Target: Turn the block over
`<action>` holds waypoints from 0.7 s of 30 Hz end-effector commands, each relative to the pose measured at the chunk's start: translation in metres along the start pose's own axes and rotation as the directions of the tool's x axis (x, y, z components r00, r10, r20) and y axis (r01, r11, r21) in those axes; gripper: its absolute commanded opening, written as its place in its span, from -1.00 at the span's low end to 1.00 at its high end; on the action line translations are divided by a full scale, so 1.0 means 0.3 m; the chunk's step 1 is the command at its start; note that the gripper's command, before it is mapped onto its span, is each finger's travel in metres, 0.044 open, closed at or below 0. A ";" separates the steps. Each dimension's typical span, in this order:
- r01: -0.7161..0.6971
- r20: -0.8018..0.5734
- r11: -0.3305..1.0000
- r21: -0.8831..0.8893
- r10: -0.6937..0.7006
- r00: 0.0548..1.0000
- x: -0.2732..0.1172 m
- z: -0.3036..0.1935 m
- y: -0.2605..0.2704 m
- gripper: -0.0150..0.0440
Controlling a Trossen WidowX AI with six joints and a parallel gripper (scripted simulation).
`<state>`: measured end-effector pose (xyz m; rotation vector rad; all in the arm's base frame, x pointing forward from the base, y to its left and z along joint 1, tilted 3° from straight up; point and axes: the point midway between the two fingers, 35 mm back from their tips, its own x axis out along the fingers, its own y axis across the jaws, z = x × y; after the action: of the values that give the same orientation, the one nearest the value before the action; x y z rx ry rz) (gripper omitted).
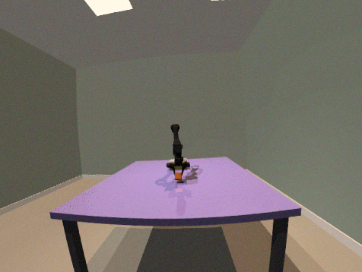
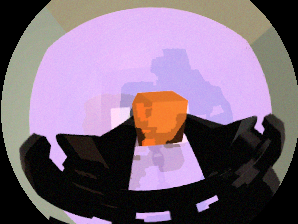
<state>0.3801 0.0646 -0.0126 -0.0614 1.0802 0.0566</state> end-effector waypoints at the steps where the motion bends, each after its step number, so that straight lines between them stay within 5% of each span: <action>1: 0.003 0.041 1.000 -0.003 -0.002 0.999 0.001 0.015 0.000 -0.49; 21: 0.002 0.332 1.000 -0.007 0.000 0.943 0.104 -0.009 0.005 -0.49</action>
<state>0.3961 0.0673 -0.0342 -0.0519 0.7777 0.0678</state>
